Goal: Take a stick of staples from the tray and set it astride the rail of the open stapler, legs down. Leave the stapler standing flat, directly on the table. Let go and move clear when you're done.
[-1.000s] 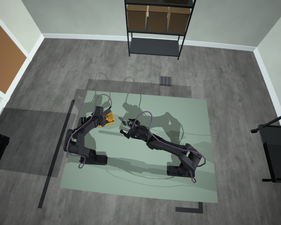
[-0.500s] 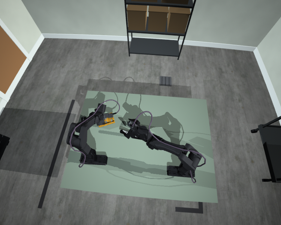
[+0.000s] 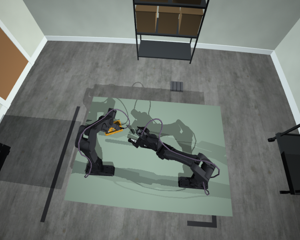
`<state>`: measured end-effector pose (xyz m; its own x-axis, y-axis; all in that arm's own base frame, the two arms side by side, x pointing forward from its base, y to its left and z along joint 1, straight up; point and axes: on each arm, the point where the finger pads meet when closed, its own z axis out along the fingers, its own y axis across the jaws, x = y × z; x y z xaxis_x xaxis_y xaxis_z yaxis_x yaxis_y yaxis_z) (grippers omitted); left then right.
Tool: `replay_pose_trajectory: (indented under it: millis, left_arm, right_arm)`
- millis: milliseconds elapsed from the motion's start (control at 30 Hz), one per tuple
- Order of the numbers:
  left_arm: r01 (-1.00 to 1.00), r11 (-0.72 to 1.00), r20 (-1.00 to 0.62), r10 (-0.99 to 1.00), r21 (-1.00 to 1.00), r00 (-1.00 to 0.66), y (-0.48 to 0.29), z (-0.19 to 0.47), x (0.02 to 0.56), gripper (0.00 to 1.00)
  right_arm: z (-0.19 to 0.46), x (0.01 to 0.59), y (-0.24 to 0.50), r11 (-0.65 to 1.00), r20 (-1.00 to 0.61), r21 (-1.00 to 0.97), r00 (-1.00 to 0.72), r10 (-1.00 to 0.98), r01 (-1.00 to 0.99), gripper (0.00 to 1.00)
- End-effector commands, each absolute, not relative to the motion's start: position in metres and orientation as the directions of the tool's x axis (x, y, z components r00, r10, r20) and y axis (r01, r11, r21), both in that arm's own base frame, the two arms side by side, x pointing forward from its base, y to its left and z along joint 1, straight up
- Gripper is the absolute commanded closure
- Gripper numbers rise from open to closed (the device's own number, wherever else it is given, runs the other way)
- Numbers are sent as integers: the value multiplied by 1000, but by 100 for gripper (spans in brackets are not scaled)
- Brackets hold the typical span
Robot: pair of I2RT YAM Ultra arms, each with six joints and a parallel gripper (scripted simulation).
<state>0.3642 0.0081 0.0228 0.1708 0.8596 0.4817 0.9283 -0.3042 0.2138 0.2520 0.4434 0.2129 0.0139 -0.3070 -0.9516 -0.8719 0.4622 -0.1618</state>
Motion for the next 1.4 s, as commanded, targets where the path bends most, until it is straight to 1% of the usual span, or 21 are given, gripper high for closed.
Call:
replay_pose_trajectory:
  millis: [0,67,133,267,567,733,900,967,1367]
  left_arm:
    - [899,-426,560,772,102,302,2,22,360,0]
    - [878,-477,563,739,50,370,-4,16,355,0]
    - [867,-497,568,725,38,390,-6,17,359,0]
    - [871,-487,563,739,68,370,-9,19,364,0]
    - [871,-486,563,740,68,369,-8,19,364,0]
    - [837,-544,556,715,61,424,-7,16,381,0]
    - [827,-559,560,706,66,433,4,17,405,0]
    - [827,-559,560,706,66,433,4,17,405,0]
    - [837,-543,560,715,67,419,9,19,407,0]
  right_arm:
    - [234,251,443,466,-963,-170,47,-264,-868,0]
    - [234,251,443,466,-963,-170,47,-264,-868,0]
    - [234,251,443,466,-963,-170,47,-264,-868,0]
    - [234,251,443,466,-963,-170,47,-264,-868,0]
    - [234,251,443,466,-963,-170,47,-264,-868,0]
    - [246,257,449,476,-972,-171,68,-225,-863,0]
    - [223,281,476,490,-972,-171,65,-225,-855,0]
    - [223,281,476,490,-972,-171,65,-225,-855,0]
    - [175,310,508,498,-967,-170,47,-251,-850,0]
